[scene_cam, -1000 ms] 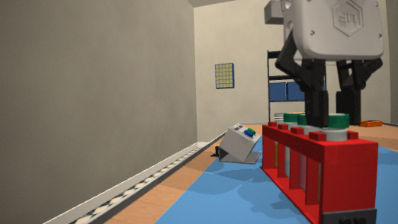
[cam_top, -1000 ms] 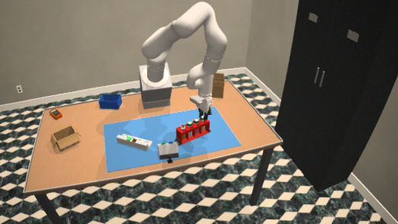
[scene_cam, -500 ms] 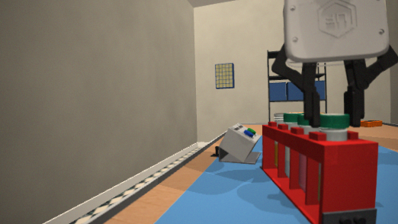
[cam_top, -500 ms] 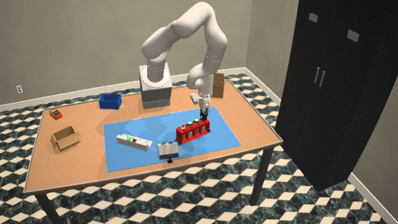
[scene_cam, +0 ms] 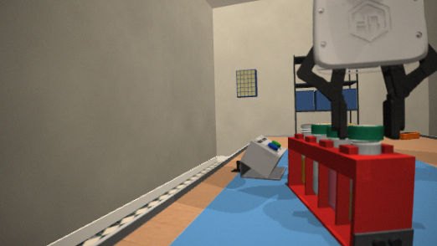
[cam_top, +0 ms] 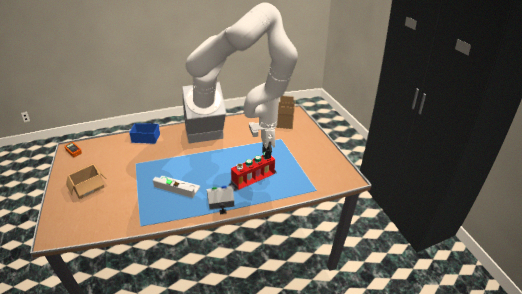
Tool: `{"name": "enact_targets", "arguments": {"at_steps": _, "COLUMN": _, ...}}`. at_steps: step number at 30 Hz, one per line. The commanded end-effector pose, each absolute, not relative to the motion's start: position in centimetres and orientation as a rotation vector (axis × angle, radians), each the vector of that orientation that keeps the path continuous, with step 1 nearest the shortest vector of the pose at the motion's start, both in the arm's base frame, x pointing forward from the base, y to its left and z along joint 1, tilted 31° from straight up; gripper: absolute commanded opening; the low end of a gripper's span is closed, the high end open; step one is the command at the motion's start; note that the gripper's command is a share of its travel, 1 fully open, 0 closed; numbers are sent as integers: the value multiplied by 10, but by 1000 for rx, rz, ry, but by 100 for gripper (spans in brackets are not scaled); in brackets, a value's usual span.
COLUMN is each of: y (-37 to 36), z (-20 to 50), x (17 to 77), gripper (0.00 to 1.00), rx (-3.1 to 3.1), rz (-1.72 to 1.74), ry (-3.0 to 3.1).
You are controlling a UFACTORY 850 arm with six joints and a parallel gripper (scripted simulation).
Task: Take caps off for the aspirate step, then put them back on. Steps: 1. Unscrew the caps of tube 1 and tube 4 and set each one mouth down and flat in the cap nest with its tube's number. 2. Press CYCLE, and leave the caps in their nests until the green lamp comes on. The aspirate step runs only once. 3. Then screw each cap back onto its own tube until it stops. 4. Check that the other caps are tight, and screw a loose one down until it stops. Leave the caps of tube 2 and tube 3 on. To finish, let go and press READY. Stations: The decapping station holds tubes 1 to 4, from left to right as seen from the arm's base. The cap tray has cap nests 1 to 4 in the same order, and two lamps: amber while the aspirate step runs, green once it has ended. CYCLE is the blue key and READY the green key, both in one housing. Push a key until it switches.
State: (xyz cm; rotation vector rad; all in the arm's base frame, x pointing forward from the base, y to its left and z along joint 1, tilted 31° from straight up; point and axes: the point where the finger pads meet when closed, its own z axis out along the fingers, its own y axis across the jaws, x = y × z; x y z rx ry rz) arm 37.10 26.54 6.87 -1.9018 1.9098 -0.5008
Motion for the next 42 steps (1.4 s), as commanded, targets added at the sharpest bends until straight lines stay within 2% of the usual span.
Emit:
{"name": "enact_targets", "arguments": {"at_steps": 1, "y": 266, "z": 69, "x": 371, "gripper": 46, "rx": -1900, "rz": -500, "ry": 1908}}
{"name": "enact_targets", "arguments": {"at_steps": 34, "y": 266, "z": 70, "x": 371, "gripper": 46, "rx": -2838, "rz": -781, "ry": 598}}
{"name": "enact_targets", "arguments": {"at_steps": 42, "y": 266, "z": 70, "x": 371, "gripper": 46, "rx": -2847, "rz": -784, "ry": 573}}
